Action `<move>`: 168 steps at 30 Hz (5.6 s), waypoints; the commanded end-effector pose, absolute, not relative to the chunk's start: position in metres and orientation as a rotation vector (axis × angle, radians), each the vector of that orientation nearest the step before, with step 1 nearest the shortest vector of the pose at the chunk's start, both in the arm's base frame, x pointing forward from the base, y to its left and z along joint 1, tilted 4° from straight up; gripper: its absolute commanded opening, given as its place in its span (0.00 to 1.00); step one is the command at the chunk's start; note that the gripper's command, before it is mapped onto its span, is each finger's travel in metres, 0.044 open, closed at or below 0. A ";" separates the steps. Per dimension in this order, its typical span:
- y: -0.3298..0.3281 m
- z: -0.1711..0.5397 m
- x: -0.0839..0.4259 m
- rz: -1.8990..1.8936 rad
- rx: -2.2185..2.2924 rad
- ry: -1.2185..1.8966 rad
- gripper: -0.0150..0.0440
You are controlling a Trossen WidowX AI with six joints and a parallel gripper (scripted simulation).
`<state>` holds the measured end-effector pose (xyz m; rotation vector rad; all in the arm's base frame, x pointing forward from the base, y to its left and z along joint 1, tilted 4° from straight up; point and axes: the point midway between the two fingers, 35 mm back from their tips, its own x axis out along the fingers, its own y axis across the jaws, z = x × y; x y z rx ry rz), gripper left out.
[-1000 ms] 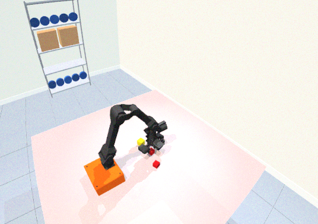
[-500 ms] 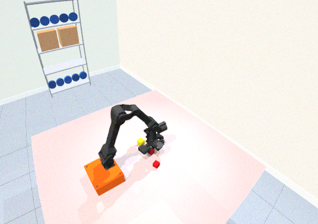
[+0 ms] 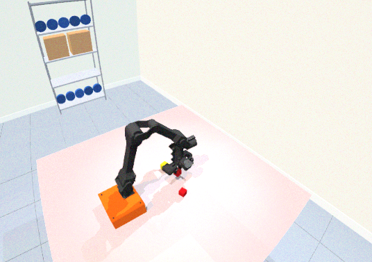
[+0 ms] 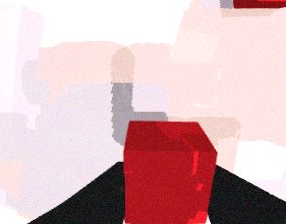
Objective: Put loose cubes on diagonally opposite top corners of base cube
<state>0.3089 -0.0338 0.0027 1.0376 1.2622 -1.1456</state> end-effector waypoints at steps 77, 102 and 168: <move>0.054 0.028 0.291 0.601 -0.667 1.519 0.43; 0.061 0.010 0.288 0.776 -0.835 1.465 0.43; 0.061 0.029 0.288 0.775 -0.837 1.466 0.60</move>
